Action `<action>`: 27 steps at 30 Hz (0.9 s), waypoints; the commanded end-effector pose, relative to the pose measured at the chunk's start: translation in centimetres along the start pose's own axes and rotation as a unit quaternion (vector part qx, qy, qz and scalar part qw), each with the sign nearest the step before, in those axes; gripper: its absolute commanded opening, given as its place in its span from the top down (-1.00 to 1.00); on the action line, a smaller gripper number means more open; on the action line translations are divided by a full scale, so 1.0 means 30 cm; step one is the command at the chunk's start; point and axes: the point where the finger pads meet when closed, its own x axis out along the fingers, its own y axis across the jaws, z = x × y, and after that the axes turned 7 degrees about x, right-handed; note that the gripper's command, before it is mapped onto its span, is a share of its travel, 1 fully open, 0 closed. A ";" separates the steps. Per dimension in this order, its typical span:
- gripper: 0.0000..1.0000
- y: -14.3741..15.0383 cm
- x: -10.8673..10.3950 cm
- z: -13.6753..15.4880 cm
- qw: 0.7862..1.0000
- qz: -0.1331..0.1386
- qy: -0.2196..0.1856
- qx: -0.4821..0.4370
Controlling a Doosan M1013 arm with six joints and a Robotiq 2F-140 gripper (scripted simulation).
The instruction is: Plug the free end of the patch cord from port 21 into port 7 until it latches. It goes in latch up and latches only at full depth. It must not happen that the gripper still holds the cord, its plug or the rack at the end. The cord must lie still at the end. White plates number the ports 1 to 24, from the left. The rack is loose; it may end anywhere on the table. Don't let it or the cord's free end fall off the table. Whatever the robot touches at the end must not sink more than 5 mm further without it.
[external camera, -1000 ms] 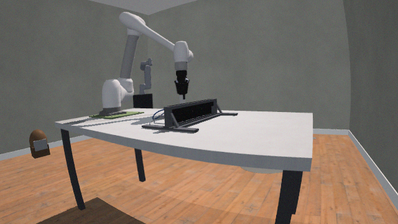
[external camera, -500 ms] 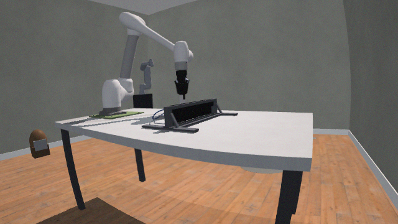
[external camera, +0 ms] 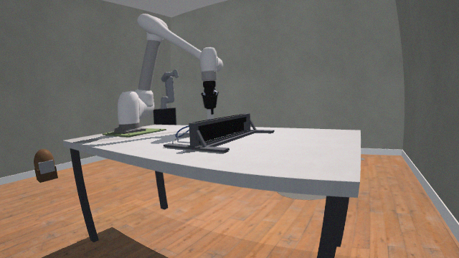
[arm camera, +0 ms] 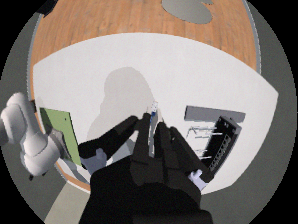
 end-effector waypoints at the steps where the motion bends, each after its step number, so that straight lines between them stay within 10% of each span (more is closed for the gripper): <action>1: 1.00 0.004 -0.001 0.002 1.000 0.000 0.000 0.004; 27: 1.00 0.171 -0.040 0.094 0.983 -0.001 -0.002 0.181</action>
